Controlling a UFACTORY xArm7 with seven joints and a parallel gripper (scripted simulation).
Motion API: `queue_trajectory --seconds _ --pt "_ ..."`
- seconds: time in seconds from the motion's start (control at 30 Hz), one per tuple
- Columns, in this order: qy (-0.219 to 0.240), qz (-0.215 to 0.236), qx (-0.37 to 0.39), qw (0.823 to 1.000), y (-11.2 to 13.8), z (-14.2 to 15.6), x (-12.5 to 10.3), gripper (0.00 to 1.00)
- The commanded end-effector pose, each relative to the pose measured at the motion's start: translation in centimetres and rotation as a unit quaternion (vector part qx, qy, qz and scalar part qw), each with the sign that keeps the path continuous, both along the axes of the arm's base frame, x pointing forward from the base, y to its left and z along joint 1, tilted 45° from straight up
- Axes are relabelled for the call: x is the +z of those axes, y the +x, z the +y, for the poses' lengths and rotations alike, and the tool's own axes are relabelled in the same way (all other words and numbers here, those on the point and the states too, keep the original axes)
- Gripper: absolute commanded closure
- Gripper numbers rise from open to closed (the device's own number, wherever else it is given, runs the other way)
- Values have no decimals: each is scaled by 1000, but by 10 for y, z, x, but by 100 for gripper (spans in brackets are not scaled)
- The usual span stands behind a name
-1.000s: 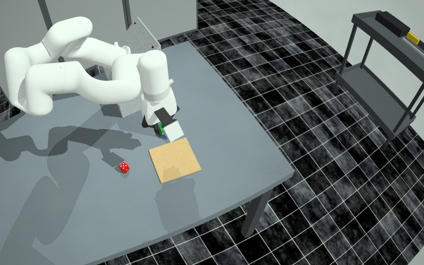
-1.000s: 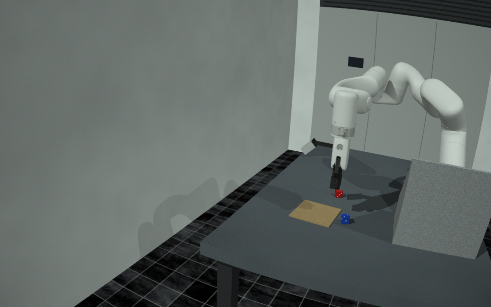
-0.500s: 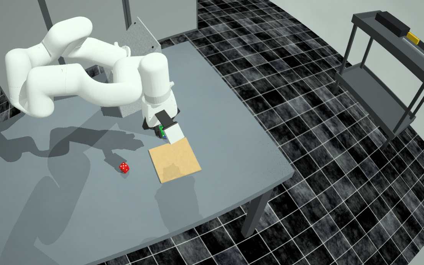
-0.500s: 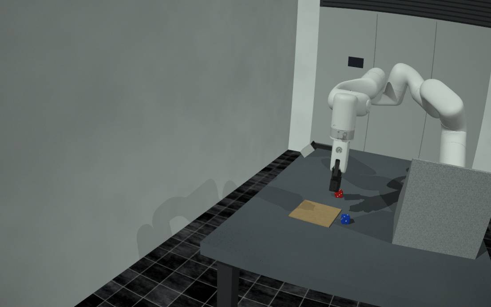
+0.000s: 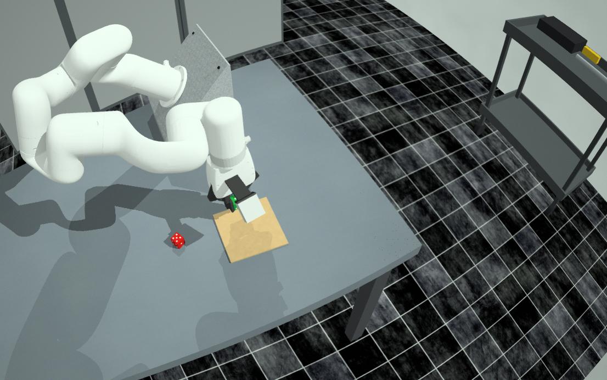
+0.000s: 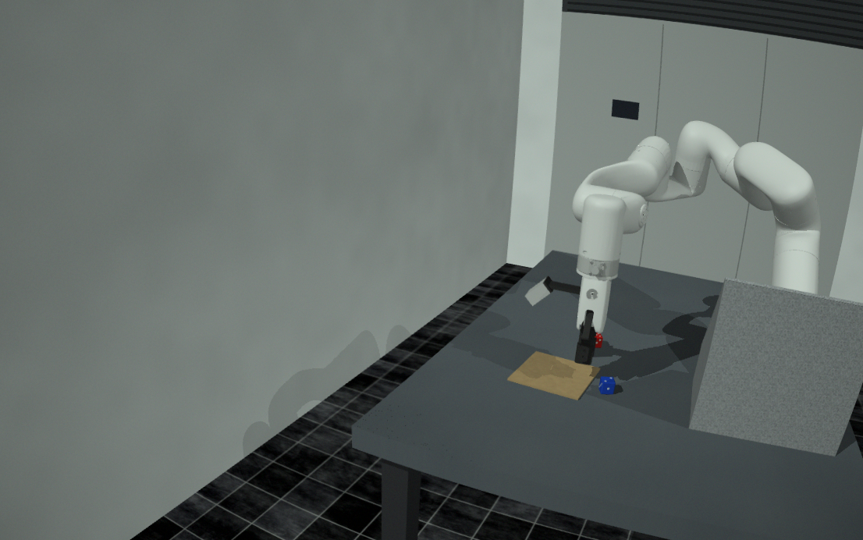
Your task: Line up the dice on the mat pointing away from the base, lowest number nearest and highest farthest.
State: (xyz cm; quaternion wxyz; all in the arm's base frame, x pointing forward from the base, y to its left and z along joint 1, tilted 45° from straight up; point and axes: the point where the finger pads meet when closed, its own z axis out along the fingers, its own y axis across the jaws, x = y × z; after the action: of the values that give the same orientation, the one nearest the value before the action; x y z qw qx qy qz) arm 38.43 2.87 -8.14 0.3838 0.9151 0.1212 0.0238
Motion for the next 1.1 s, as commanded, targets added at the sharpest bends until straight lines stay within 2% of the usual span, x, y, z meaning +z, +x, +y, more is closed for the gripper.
queue_trajectory --seconds 0.0,0.2,1.07 --pt "2 -2 2 1000 4 -9 -11 79" --pt "2 -2 2 1000 6 -19 -22 79" --pt "2 -2 2 1000 6 -20 -23 79"
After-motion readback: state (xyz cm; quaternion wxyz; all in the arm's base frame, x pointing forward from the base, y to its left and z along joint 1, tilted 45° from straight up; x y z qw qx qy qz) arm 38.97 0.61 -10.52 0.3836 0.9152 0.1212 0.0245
